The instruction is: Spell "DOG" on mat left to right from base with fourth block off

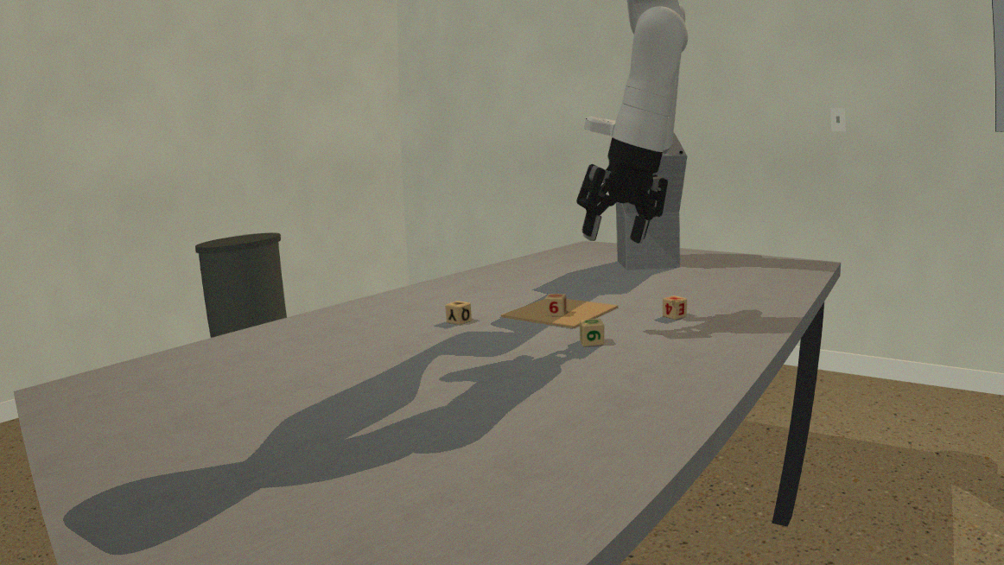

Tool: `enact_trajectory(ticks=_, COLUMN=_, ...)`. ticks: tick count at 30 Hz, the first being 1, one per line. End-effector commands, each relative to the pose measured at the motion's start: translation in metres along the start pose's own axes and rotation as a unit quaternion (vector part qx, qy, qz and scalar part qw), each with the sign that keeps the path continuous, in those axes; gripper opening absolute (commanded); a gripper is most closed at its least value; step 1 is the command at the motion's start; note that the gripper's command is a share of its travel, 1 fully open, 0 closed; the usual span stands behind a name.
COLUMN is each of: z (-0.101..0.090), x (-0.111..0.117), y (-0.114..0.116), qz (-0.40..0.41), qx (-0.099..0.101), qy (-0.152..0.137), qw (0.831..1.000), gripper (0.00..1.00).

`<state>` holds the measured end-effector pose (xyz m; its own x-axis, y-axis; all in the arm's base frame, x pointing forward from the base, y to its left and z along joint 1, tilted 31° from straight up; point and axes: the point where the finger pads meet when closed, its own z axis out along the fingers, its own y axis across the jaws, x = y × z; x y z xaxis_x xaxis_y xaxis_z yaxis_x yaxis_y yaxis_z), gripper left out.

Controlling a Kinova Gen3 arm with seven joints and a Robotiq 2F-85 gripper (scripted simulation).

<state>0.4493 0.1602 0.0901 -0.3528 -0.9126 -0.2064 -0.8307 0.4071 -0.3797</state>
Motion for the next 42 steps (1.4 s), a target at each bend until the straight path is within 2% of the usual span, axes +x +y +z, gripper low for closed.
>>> enact_trajectory(ticks=1, z=0.0, x=-0.004, y=0.006, qz=-0.001, qx=-0.004, qy=-0.005, qw=1.0, gripper=1.0)
enact_trajectory(ticks=25, z=0.0, x=-0.011, y=0.017, qz=-0.029, qx=-0.004, qy=-0.019, qw=0.999, gripper=1.0)
enact_trajectory(ticks=26, z=-0.001, x=-0.015, y=0.022, qz=-0.043, qx=-0.005, qy=-0.026, qw=0.999, gripper=1.0)
enact_trajectory(ticks=33, z=-0.001, x=-0.015, y=0.022, qz=-0.043, qx=-0.005, qy=-0.026, qw=0.999, gripper=1.0)
enact_trajectory(ticks=42, z=-0.001, x=-0.022, y=0.034, qz=-0.069, qx=-0.006, qy=-0.039, qw=0.997, gripper=1.0)
